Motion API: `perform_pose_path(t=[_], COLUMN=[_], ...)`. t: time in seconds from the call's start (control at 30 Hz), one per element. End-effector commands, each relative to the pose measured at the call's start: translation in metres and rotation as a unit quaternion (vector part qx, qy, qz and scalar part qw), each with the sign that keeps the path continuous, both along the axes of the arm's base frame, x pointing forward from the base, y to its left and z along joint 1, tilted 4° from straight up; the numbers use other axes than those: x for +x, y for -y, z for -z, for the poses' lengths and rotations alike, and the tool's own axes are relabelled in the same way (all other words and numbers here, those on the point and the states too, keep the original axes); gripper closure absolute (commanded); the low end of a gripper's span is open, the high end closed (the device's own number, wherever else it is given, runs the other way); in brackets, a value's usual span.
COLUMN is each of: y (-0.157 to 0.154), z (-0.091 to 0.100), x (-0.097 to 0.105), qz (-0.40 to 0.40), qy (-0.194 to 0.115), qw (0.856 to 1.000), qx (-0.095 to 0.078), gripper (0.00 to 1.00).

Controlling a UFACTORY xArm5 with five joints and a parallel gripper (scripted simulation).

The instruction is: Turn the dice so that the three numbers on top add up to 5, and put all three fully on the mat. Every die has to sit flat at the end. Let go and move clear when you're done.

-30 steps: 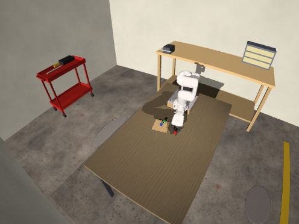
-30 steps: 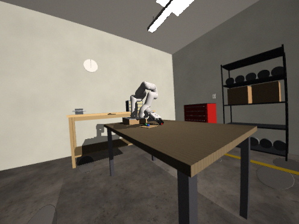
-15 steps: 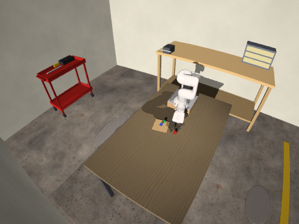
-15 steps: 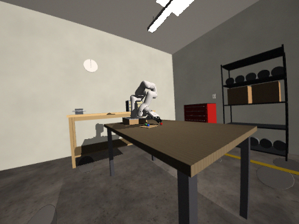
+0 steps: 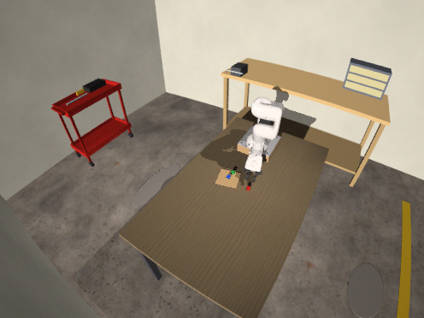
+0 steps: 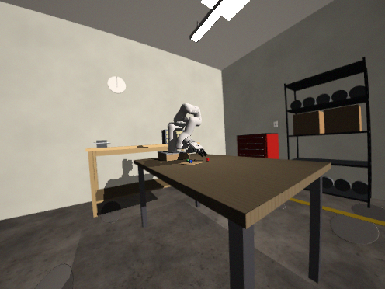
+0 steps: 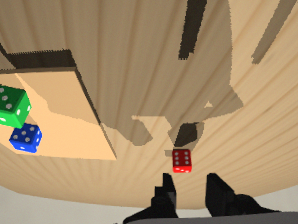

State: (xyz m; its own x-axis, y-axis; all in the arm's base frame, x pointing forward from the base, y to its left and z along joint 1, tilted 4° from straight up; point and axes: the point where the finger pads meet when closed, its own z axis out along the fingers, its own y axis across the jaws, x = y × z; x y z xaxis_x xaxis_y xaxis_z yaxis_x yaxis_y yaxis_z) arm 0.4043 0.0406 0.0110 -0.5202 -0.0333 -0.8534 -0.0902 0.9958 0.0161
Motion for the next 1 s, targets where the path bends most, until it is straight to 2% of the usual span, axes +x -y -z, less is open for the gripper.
perform_pose_path(t=[0.0,0.07,0.47,0.8,0.97], y=[0.0,0.0,0.001,0.002,0.001], z=[-0.009,-0.009,-0.056,-0.059,-0.06], x=[0.0,0.0,-0.003,-0.003,-0.001], qz=[0.0,0.0,0.001,0.001,0.001], qy=[0.001,0.001,0.001,0.0,-0.015], qw=[1.0,1.0,1.0,1.0,1.0], qx=[0.0,0.0,-0.001,-0.001,-0.002], gripper=[0.64,0.64,0.64,0.64,0.64])
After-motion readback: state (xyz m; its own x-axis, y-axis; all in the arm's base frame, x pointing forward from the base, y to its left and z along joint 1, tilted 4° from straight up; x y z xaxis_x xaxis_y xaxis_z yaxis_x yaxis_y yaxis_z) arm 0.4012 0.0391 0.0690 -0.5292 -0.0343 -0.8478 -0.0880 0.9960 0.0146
